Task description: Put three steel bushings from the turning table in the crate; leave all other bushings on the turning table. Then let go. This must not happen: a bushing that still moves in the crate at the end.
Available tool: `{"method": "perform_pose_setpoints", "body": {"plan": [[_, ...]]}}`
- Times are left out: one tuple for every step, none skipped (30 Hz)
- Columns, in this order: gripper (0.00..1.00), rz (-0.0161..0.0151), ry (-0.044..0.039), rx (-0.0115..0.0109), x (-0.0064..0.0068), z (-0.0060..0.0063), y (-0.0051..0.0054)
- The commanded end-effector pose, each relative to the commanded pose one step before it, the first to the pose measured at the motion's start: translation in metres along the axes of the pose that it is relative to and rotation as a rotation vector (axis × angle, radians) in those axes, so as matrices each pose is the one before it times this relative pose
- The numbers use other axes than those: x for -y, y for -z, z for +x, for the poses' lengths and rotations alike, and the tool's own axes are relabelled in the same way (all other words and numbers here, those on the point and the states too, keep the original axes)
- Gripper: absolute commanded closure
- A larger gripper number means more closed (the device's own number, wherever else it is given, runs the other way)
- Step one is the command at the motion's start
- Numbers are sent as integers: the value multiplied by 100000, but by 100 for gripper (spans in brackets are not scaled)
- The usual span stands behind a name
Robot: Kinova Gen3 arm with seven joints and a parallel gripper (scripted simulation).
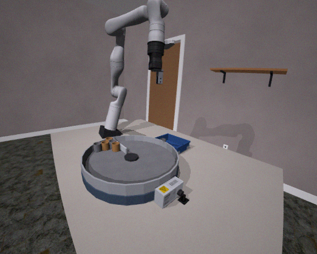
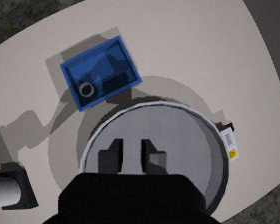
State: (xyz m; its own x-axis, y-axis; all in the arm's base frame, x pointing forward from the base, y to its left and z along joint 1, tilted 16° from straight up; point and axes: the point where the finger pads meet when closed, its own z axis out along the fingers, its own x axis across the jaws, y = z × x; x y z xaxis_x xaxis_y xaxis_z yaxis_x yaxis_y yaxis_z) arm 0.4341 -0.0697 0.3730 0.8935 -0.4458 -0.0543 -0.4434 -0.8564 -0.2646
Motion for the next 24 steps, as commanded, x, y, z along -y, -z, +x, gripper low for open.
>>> {"method": "perform_pose_setpoints", "body": {"plan": [[55, -167, -6575, 968, 82, -149, 49], [55, -97, -2614, 385, 7, -40, -12], [55, -97, -2614, 385, 6, -40, -12], [55, 0, 0, 0, 0, 0, 0], [55, 0, 0, 0, 0, 0, 0], [55, 0, 0, 0, 0, 0, 0], [55, 0, 0, 0, 0, 0, 0], [55, 0, 0, 0, 0, 0, 0], [55, 0, 0, 0, 0, 0, 0], [55, 0, 0, 0, 0, 0, 0], [55, 0, 0, 0, 0, 0, 0], [55, 0, 0, 0, 0, 0, 0], [55, 0, 0, 0, 0, 0, 0], [55, 0, 0, 0, 0, 0, 0], [55, 0, 0, 0, 0, 0, 0], [55, -25, 789, -715, -122, 291, -98], [55, 0, 0, 0, 0, 0, 0], [55, 0, 0, 0, 0, 0, 0], [55, 0, 0, 0, 0, 0, 0], [55, 0, 0, 0, 0, 0, 0], [55, 0, 0, 0, 0, 0, 0], [55, 0, 0, 0, 0, 0, 0], [55, 0, 0, 0, 0, 0, 0], [55, 0, 0, 0, 0, 0, 0]]}}
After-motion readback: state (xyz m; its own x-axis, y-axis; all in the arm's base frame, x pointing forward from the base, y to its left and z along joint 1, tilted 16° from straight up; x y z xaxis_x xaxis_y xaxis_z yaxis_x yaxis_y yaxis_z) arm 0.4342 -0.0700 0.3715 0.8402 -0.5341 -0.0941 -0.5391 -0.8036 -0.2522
